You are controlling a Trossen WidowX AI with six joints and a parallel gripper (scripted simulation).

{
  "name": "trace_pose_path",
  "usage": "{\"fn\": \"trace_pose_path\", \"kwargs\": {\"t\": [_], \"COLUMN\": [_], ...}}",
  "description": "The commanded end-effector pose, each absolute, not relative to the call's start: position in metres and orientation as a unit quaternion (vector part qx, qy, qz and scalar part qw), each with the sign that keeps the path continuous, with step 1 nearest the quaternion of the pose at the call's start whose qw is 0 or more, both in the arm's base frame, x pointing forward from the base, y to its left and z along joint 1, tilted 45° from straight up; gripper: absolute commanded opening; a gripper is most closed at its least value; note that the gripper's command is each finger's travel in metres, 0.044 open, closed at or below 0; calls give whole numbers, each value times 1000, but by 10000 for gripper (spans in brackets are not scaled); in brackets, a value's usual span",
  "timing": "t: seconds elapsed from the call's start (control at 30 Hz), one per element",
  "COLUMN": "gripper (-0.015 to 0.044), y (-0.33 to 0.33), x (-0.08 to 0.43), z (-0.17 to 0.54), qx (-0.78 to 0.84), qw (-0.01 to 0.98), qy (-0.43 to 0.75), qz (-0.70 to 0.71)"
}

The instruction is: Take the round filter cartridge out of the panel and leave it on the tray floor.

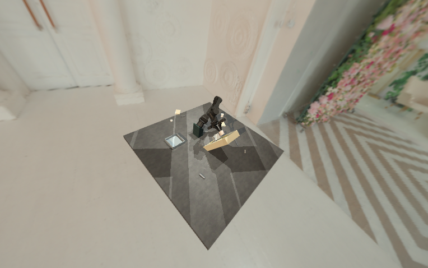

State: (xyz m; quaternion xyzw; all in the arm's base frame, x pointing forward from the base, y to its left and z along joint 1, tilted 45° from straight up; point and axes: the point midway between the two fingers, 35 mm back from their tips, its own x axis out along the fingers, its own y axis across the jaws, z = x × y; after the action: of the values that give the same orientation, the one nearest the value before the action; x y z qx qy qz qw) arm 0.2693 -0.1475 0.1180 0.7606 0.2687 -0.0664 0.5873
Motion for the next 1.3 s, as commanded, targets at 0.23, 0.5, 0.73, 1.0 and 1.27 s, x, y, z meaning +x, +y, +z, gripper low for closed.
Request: {"fn": "trace_pose_path", "kwargs": {"t": [0.23, 0.5, 0.73, 1.0, 1.27], "gripper": [0, 0, 0, 79, 88], "y": [-140, -123, -107, -103, -103], "x": [263, 252, 242, 240, 240], "z": [115, 97, 82, 77, 77], "qx": [756, 756, 756, 758, 758], "qw": [596, 596, 596, 591, 591], "qy": [264, 264, 264, 268, 268], "qz": [-62, -62, -62, -62, -62]}}
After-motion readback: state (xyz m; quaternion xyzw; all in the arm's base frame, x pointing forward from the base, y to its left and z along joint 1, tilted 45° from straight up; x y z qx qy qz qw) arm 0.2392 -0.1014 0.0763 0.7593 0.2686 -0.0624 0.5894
